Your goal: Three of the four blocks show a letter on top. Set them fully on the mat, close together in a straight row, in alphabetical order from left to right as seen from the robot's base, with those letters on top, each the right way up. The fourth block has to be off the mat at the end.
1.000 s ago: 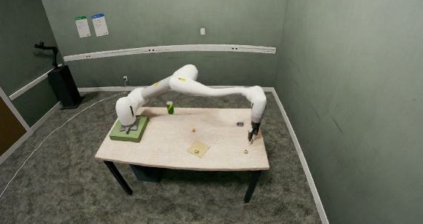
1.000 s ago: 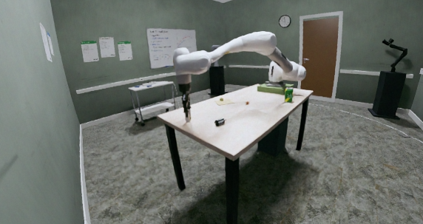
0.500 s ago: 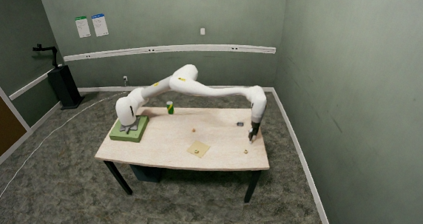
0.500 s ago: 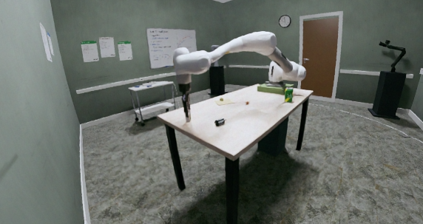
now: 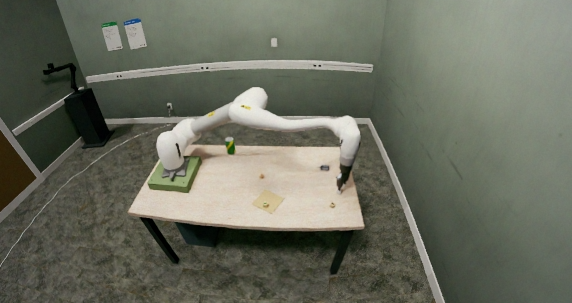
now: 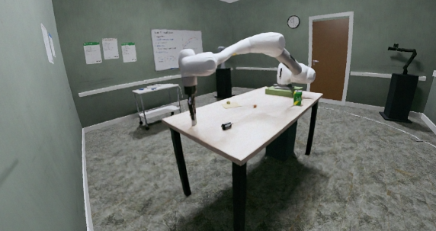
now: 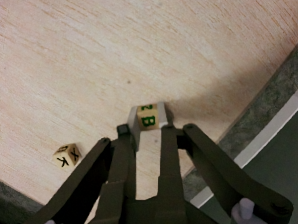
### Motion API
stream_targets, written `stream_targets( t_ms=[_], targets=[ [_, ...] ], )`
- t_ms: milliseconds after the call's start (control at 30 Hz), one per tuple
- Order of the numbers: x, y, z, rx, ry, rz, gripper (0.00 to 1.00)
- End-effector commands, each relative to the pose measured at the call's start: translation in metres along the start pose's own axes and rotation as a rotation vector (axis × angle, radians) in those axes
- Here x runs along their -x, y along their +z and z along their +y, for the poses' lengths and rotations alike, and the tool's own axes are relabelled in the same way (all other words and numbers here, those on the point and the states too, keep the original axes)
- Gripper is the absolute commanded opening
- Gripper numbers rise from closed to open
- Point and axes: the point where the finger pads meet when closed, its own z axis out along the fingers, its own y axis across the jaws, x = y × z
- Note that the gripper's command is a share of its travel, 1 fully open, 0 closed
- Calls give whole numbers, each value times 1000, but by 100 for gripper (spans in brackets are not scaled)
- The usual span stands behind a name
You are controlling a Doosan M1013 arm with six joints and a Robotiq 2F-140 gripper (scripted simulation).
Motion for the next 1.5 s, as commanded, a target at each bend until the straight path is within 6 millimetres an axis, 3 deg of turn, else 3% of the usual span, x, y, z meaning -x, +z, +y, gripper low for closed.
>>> stream_targets(
  t_ms=[0,867,1000,1200,1267,1467],
  targets=[
    [0,-1,0,0,0,0,22],
    [0,-5,0,0,0,0,22],
    [0,-24,0,0,0,0,22],
    [0,-69,0,0,0,0,22],
    [0,-69,0,0,0,0,22],
    [0,-98,0,0,0,0,22]
  ],
)
